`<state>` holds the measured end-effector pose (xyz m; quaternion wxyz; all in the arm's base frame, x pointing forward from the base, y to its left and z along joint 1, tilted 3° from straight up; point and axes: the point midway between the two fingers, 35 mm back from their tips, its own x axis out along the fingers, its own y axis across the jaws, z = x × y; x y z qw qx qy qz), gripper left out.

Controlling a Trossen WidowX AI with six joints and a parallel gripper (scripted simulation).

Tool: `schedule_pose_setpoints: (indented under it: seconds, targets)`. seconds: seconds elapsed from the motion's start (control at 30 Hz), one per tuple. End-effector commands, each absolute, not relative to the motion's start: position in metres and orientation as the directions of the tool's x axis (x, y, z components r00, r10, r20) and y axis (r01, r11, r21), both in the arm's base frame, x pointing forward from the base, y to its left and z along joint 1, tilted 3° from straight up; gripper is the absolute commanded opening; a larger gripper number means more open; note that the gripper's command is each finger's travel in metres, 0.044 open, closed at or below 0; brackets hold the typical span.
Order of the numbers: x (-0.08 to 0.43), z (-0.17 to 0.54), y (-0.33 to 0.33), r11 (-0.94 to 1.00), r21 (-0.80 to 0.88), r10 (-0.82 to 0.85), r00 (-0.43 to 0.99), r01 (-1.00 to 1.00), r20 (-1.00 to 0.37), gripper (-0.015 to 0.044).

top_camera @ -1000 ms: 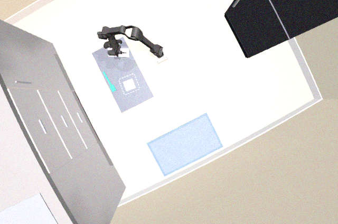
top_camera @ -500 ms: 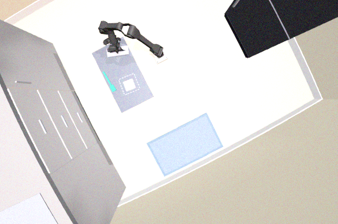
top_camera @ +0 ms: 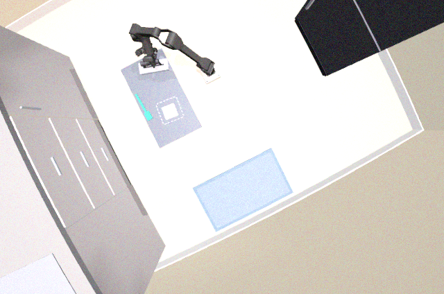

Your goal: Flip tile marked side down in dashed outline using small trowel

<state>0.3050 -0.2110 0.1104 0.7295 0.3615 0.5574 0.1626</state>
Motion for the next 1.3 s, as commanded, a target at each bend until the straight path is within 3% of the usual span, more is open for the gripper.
schedule_pose_setpoints:
  seconds: [0.0, 0.77, 1.13, 1.27]
  targets:
    - [0.308, 0.112, -0.212, 0.684, 0.713, 0.641, 0.338, 0.156, -0.689, 0.0]
    - [0.31, 0.076, -0.213, 0.652, 0.735, 0.671, 0.309, 0.188, -0.674, 0.0]
    - [0.31, 0.076, -0.213, 0.652, 0.735, 0.671, 0.309, 0.188, -0.674, 0.0289]
    - [0.31, 0.076, -0.213, 0.652, 0.735, 0.671, 0.309, 0.188, -0.674, 0.03]
